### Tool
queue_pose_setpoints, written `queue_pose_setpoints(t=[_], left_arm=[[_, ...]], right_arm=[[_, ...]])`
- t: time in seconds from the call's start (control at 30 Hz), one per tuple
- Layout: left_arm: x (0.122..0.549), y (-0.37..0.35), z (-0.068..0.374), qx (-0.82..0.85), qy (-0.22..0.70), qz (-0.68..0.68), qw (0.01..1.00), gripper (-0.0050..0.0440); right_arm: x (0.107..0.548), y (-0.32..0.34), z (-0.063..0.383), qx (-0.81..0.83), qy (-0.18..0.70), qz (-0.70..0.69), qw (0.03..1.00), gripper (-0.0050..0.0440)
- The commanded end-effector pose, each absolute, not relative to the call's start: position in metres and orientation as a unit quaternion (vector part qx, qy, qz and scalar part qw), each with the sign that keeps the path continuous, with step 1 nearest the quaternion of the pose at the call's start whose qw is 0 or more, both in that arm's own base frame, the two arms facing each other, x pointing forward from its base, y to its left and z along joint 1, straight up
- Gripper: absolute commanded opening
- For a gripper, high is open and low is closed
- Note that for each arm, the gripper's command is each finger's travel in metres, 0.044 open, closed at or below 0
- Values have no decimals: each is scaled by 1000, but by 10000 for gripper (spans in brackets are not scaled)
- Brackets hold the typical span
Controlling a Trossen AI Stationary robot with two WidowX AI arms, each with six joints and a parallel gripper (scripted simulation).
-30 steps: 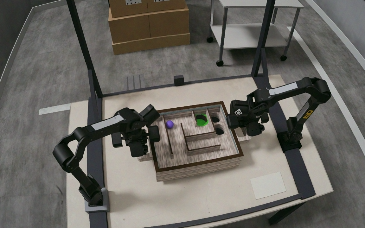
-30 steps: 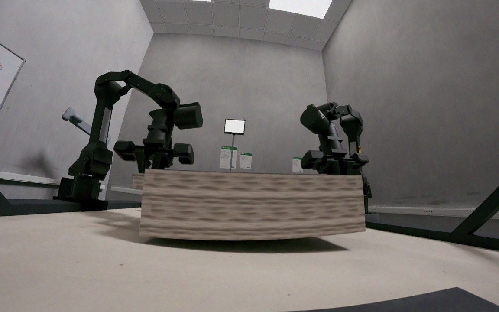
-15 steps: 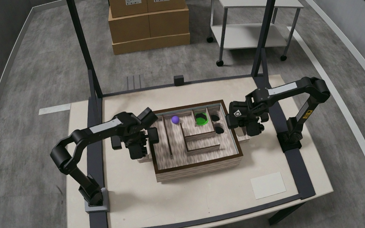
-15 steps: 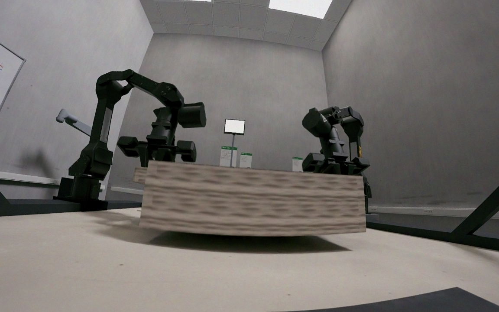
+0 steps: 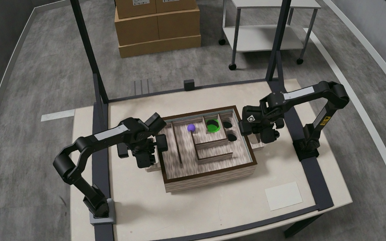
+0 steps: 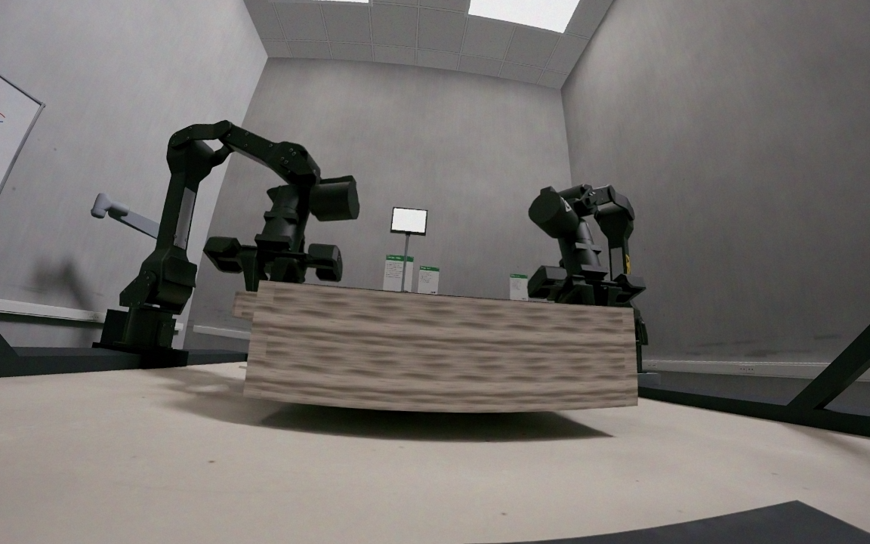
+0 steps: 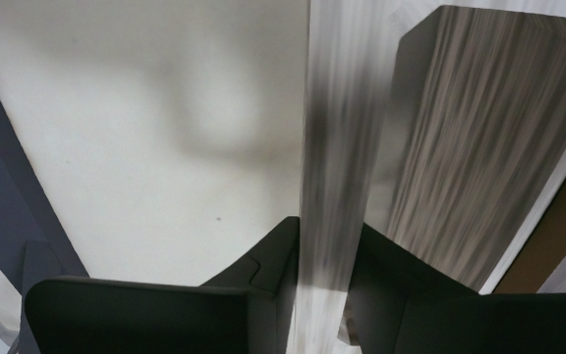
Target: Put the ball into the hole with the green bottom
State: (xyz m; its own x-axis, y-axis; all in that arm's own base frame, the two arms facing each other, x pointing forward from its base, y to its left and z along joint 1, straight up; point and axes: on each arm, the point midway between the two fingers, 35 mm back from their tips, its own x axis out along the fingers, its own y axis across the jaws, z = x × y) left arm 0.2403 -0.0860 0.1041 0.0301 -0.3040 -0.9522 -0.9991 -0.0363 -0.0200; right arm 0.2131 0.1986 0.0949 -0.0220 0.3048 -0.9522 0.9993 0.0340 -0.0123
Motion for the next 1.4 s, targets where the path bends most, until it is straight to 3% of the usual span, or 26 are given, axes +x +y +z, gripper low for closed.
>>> queue_pose_setpoints(t=[0.0, 1.37], left_arm=[[247, -91, 124, -592, 568, 402, 407, -50], [240, -90, 119, -589, 565, 405, 412, -50]], right_arm=[[206, 204, 100, 572, 591, -384, 419, -50], [212, 206, 109, 575, 588, -381, 422, -50]])
